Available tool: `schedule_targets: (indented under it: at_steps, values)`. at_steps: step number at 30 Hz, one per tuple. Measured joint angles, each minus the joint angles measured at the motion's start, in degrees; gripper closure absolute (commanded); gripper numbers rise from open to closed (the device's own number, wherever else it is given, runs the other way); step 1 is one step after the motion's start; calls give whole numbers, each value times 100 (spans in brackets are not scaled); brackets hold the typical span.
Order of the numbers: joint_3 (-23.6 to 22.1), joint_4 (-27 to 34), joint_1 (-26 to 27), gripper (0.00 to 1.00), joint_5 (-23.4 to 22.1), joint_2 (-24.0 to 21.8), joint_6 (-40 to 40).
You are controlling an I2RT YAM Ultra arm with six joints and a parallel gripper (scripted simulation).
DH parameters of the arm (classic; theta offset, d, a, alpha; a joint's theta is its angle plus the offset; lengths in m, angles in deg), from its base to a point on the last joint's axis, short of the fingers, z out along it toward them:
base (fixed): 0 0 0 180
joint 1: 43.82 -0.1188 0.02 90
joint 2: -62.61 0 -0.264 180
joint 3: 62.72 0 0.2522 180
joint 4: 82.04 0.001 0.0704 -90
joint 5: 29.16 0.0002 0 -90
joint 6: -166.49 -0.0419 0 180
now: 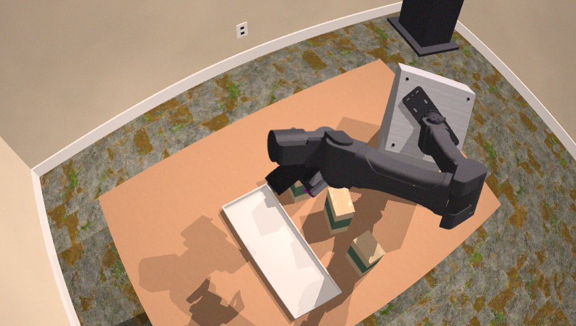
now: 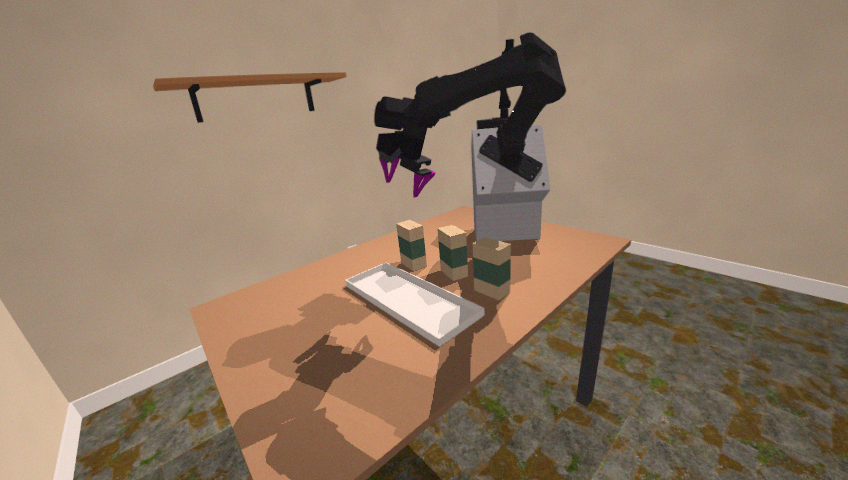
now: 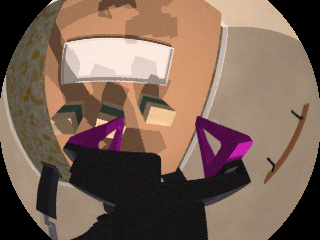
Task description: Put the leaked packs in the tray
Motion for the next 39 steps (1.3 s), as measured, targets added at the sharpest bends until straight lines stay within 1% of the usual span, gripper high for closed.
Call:
schedule_targets:
  at_steps: [6, 11, 20, 27, 39]
  values:
    - [37, 24, 22, 0, -146, 378, -927]
    - [66, 50, 33, 0, -254, 573, -1569]
    - [120, 74, 70, 0, -476, 1156, -2946]
    - [149, 109, 90, 0, -636, 1488, -3915]
    - [225, 129, 138, 0, -946, 2238, -5777]
